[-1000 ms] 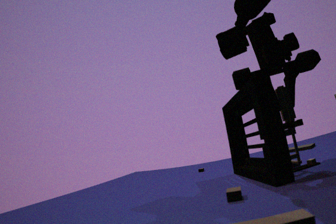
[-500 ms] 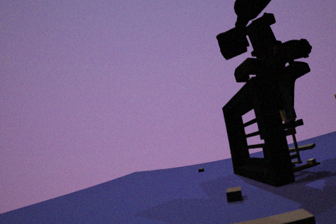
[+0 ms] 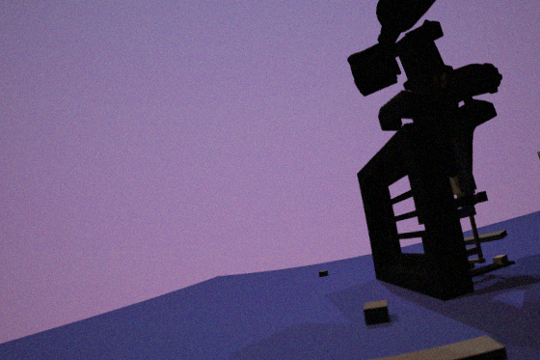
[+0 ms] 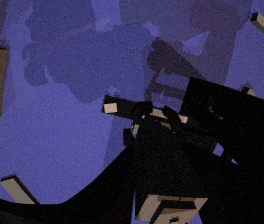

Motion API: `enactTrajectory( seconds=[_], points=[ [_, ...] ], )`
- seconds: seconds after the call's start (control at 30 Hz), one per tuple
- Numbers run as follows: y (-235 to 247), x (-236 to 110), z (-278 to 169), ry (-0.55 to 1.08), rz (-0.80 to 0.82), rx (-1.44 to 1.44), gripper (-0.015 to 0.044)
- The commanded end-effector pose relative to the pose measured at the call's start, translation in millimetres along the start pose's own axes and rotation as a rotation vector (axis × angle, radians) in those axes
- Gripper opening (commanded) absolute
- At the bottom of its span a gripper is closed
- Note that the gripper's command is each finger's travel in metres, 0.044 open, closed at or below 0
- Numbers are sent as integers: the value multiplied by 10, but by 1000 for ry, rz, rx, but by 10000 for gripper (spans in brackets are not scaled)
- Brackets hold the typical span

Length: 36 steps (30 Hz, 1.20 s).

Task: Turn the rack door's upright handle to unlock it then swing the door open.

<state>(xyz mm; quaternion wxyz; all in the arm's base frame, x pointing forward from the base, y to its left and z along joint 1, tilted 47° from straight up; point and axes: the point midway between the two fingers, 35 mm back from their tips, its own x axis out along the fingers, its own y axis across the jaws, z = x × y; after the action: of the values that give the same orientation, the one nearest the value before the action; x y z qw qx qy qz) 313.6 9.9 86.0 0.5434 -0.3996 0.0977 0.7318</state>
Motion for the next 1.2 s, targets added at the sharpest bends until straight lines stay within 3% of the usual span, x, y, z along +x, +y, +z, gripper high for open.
enactTrajectory(
  seconds=[0.0,0.27,1.17],
  points=[
    [-6,7,-9,3,-1,-26,102],
    [-6,7,-9,3,-1,-26,295],
    [-4,4,-14,4,-5,1236,295]
  ],
)
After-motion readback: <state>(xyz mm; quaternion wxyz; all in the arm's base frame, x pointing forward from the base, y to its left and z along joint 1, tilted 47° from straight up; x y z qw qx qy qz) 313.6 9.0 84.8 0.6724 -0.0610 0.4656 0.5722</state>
